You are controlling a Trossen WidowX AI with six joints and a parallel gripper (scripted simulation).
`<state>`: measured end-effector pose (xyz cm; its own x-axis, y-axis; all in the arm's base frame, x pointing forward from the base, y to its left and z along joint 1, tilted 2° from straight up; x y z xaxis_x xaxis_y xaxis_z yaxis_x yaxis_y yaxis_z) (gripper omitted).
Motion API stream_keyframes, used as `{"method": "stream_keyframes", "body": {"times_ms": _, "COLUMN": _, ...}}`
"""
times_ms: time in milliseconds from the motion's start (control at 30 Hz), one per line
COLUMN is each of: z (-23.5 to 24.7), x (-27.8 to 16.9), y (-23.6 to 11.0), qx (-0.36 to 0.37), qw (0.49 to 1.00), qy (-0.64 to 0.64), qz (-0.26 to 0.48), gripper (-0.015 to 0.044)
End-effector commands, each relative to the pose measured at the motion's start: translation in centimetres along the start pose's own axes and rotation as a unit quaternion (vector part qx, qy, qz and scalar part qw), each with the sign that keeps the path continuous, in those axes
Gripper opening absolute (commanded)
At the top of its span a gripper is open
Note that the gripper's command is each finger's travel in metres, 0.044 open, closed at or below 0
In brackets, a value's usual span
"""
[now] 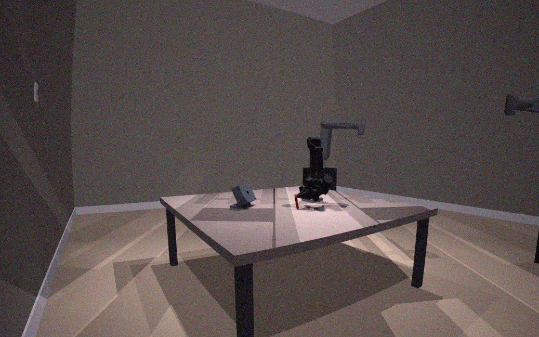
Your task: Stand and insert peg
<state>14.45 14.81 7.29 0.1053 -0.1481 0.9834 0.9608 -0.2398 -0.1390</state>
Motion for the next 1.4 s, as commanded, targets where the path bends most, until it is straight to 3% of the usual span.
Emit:
{"method": "stream_keyframes", "body": {"times_ms": 0, "z": -0.02, "x": -0.19, "y": 0.03, "qx": 0.000, "qw": 1.000, "qy": 0.000, "qz": 0.000, "gripper": 0.0049}}
{"method": "stream_keyframes", "body": {"times_ms": 1367, "z": -0.02, "x": -0.53, "y": -0.52, "qx": -0.007, "qw": 1.000, "qy": 0.005, "qz": -0.006, "gripper": 0.0049}}
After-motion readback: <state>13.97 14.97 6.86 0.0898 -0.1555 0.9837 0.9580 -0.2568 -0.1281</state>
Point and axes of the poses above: the point midway between the two fingers, 35 mm back from their tips, its own y axis out along the fingers, its own z axis across the jaws, x = y × z, the point moved 7 cm from there along -y, back along the fingers, and after that the axes turned 6 degrees about y, right-handed, at the moved point
